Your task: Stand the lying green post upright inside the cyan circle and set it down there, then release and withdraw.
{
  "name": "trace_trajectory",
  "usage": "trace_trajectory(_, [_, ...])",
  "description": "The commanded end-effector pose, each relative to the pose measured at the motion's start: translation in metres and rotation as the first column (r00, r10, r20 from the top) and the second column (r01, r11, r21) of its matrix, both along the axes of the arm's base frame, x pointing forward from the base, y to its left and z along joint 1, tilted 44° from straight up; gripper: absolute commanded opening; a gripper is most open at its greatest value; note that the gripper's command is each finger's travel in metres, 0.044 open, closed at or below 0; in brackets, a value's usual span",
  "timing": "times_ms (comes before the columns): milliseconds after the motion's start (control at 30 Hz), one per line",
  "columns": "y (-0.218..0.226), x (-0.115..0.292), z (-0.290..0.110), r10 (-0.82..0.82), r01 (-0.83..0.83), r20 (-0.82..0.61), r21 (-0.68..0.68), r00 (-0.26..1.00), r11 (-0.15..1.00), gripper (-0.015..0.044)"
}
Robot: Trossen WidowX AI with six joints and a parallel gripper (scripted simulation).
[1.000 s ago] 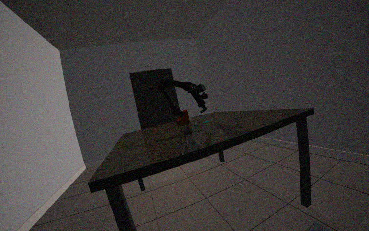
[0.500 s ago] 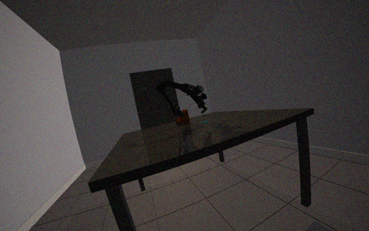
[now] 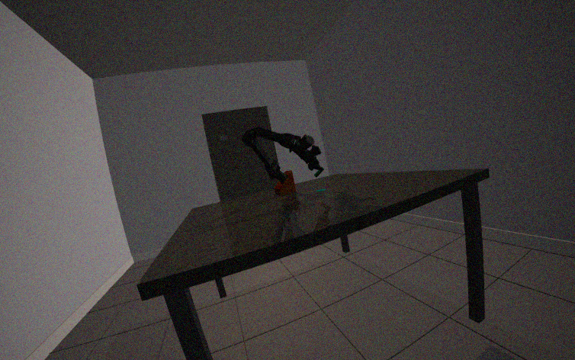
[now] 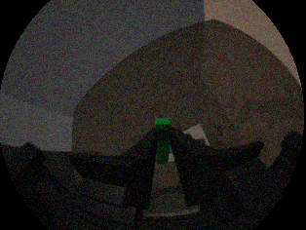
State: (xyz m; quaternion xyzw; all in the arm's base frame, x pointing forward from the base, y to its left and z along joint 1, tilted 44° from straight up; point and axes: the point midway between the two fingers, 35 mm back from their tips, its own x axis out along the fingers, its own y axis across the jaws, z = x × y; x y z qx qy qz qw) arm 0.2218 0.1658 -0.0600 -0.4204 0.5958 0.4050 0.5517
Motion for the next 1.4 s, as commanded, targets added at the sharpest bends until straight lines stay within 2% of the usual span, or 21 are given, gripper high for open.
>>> trace_trajectory(0, [0.0003,-0.0003,0.0003,0.008,-0.008,0.002,0.03,1.0,1.0,0.0023])
trace_trajectory(1367, [-0.0025,0.0021,0.0071,0.042,-0.073,0.105,0.313,0.994,0.947,0.0023])
